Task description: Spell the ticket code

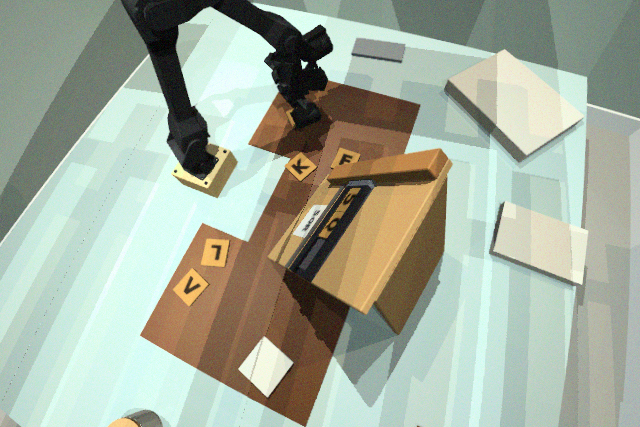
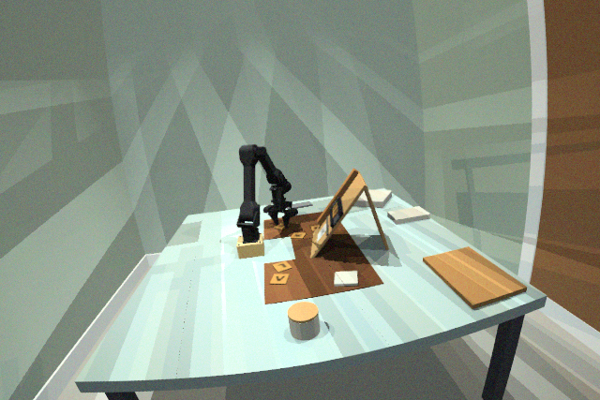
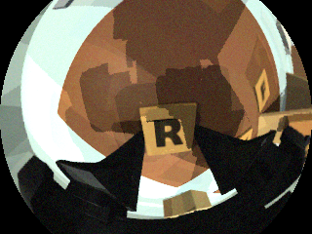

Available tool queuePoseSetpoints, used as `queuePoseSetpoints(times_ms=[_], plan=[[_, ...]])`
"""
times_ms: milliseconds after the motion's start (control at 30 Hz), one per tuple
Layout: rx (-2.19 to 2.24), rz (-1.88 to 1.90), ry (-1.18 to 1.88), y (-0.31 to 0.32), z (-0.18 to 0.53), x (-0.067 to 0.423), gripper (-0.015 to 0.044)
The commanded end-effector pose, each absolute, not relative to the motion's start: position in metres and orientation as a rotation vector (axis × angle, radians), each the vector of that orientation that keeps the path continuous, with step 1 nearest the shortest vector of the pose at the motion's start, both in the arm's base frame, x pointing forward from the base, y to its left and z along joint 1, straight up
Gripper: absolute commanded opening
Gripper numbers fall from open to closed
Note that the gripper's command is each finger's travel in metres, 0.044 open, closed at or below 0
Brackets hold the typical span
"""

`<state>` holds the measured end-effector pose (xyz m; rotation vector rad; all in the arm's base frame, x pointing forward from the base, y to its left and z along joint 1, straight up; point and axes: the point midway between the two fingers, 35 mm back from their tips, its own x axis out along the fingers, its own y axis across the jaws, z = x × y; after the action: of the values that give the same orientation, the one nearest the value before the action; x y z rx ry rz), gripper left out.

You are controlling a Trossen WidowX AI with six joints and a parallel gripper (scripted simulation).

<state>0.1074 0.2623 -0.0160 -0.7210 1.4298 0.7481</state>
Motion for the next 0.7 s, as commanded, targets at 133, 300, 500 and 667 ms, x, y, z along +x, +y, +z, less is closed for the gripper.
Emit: queuePoseSetpoints(times_ms=[133, 300, 500, 667], plan=[[-0.717, 0.744, 1.428, 0.262, -0.011, 0.107, 0.0], [-0.717, 0.744, 1.428, 0.262, -0.008, 0.107, 0.0], [-0.717, 0.744, 1.428, 0.262, -0.005, 0.106, 0.0], [-0.717, 0.744, 1.428, 0.261, -0.002, 0.106, 0.0]])
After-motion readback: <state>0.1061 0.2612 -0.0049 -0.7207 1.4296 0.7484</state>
